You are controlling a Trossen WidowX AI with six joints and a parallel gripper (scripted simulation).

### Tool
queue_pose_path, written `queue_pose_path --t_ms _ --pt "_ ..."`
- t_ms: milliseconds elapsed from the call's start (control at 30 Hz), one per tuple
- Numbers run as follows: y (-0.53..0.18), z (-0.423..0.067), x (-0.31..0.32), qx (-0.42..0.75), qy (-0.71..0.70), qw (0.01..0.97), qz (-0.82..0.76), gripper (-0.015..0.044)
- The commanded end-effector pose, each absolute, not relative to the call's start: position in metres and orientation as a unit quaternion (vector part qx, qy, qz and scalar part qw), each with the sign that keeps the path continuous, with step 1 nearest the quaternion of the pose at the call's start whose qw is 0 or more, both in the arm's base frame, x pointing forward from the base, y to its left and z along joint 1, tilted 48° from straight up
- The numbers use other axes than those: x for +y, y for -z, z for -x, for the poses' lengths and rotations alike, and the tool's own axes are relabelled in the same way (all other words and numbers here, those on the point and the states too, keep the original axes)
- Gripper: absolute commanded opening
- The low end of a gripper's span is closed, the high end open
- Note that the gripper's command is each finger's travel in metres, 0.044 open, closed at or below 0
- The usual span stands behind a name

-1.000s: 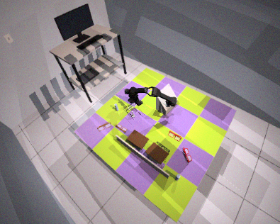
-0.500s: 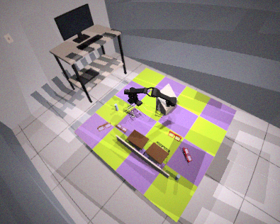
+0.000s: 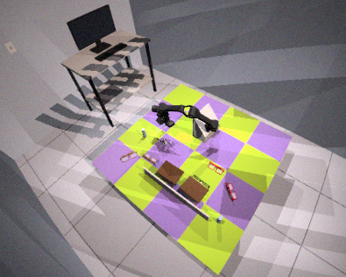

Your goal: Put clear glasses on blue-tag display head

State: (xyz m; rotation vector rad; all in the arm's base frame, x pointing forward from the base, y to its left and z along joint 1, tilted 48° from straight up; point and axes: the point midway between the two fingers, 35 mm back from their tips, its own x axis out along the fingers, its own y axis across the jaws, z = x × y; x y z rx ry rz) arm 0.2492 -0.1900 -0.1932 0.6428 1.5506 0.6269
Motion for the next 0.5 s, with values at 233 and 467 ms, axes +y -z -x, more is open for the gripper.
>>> queue_pose_path --t_ms 233,467 --pt "0.159 -0.266 -0.193 0.696 -0.227 0.616 -0.290 0.0000" --pt "0.124 -0.283 -0.190 0.711 -0.172 0.611 -0.304 0.0000"
